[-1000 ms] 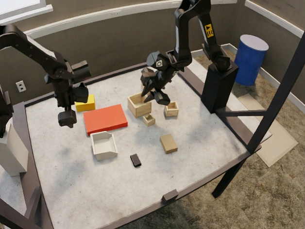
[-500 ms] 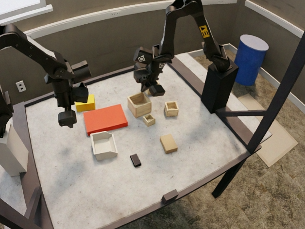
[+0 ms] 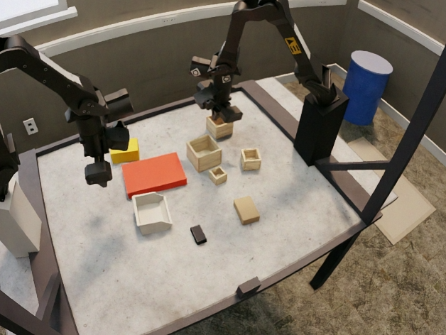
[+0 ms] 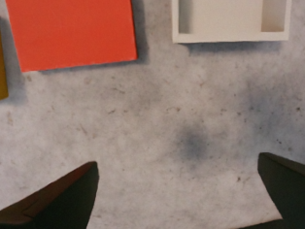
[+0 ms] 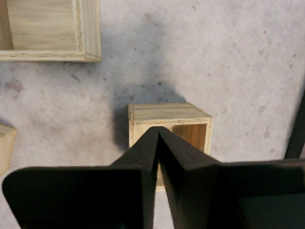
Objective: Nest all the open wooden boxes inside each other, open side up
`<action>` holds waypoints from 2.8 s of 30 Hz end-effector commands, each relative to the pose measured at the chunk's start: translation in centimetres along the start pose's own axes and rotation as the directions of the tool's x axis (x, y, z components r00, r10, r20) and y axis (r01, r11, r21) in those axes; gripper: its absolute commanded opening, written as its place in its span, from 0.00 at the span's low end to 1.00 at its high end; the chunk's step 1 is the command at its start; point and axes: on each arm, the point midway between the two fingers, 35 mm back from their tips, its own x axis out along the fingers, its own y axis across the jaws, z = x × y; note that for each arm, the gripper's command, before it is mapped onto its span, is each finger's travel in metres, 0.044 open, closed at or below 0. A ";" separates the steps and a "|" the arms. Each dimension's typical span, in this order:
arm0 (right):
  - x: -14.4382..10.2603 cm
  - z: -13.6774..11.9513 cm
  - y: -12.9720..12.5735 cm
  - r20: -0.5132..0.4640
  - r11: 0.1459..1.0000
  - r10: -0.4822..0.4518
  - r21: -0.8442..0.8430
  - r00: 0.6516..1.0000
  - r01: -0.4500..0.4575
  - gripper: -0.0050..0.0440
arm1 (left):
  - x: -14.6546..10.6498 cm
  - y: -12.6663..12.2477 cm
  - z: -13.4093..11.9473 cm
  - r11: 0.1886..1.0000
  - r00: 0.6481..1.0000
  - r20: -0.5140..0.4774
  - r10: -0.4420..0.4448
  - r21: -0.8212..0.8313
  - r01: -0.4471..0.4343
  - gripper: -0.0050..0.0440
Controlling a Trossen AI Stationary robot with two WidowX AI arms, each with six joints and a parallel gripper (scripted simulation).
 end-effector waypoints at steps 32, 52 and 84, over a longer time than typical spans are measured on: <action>3.2 -2.7 -1.8 -0.086 0.995 0.095 0.015 0.992 -0.094 0.00 | -0.5 0.0 0.5 1.000 1.000 0.020 0.007 0.008 -0.007 0.92; 3.0 -2.7 -1.8 -0.081 0.996 0.093 0.012 0.992 -0.092 0.68 | -0.5 0.0 0.5 1.000 1.000 0.020 0.007 0.008 -0.007 0.92; -3.0 -1.5 -2.7 -0.074 0.997 0.079 0.004 0.994 -0.079 0.68 | -0.5 0.0 0.5 1.000 1.000 0.020 0.007 0.008 -0.007 0.92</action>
